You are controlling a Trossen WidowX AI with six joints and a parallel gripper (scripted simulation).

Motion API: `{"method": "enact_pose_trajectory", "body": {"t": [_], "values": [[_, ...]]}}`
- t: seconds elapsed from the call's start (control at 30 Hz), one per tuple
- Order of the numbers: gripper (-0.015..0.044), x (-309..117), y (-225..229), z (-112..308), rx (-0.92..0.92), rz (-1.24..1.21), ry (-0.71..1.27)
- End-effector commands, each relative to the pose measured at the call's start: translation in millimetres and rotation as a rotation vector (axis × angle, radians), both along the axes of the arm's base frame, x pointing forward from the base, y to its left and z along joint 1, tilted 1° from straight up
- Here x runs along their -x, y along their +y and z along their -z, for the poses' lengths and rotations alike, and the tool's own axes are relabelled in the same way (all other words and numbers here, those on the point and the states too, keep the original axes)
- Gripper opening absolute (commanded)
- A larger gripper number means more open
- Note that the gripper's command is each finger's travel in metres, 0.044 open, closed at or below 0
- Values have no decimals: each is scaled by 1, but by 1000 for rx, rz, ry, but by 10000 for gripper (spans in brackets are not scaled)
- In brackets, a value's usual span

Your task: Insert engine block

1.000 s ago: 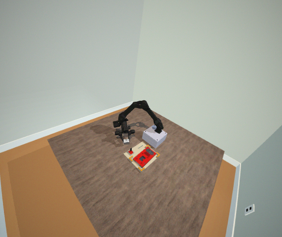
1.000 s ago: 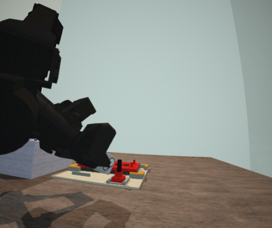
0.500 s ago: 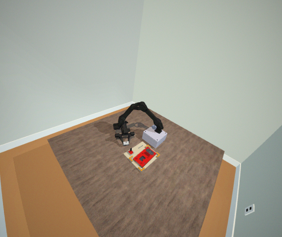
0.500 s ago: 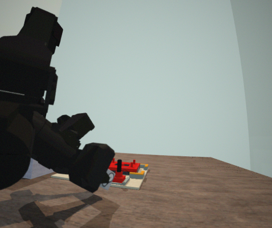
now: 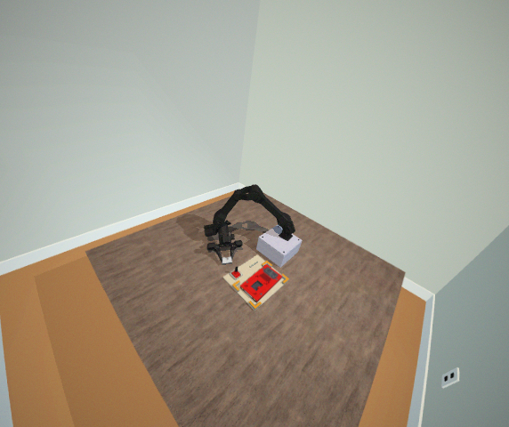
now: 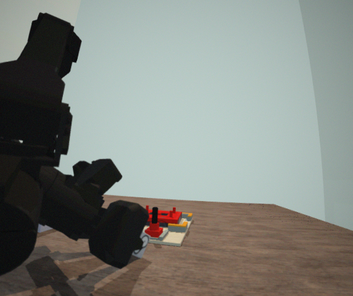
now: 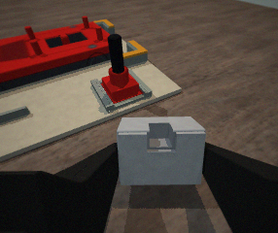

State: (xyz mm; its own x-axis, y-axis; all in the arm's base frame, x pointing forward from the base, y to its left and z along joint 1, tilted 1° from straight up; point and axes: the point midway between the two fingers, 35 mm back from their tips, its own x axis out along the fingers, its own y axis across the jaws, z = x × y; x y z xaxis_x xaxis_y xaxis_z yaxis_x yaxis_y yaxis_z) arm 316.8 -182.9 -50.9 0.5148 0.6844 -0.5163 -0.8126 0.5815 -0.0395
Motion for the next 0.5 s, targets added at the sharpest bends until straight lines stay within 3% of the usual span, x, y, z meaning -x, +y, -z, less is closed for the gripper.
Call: {"method": "enact_pose_trajectory", "body": {"t": [0.0,0.47], "values": [[0,1,0,5,6,-4,8],[0,0,0,3,6,-4,8]]}}
